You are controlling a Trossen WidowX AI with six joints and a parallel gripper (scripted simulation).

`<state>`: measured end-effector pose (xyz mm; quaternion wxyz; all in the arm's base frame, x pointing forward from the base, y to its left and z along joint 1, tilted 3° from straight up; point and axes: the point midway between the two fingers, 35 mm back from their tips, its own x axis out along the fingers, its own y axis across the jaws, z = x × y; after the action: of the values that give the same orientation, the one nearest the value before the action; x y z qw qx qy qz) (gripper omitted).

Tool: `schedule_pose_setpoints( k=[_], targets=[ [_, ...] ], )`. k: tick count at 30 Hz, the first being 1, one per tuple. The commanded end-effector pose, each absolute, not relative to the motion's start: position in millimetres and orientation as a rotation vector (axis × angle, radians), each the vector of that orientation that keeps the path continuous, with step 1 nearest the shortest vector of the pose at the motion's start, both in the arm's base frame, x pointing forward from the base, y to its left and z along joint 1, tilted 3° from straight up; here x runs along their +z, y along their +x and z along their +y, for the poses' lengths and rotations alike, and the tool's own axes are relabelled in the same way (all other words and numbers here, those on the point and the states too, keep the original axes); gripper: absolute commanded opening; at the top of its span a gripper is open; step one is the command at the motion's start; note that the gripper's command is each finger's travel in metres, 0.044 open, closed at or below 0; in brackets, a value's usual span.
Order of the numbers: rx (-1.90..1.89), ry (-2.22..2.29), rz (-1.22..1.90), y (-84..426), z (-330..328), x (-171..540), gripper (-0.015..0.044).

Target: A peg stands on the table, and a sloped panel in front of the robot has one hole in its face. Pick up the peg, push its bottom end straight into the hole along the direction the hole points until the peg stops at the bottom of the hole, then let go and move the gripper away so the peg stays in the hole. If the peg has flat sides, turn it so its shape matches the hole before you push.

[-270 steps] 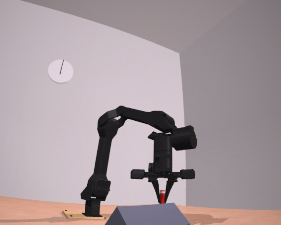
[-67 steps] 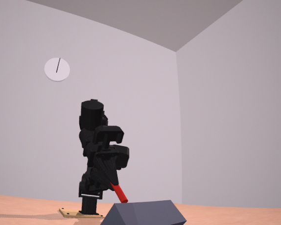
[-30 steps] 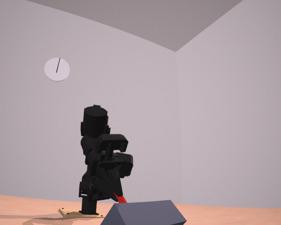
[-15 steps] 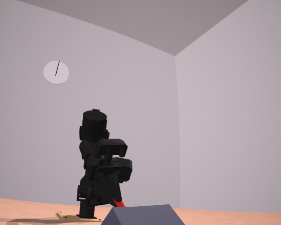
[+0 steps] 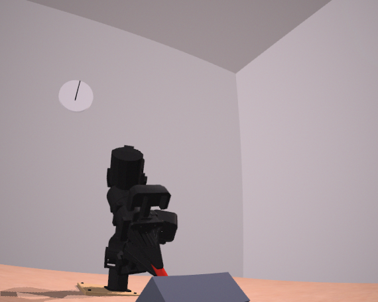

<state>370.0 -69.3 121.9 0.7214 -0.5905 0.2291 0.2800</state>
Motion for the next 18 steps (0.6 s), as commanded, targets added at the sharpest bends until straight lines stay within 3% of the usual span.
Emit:
schedule_pose_setpoints(
  k=[1, 18],
  targets=[
    [0.626, -1.304, 0.506, 366.8, -68.0, 118.6, 0.0],
    [0.626, -1.304, 0.506, 369.8, -67.2, 116.8, 0.0]
  ],
)
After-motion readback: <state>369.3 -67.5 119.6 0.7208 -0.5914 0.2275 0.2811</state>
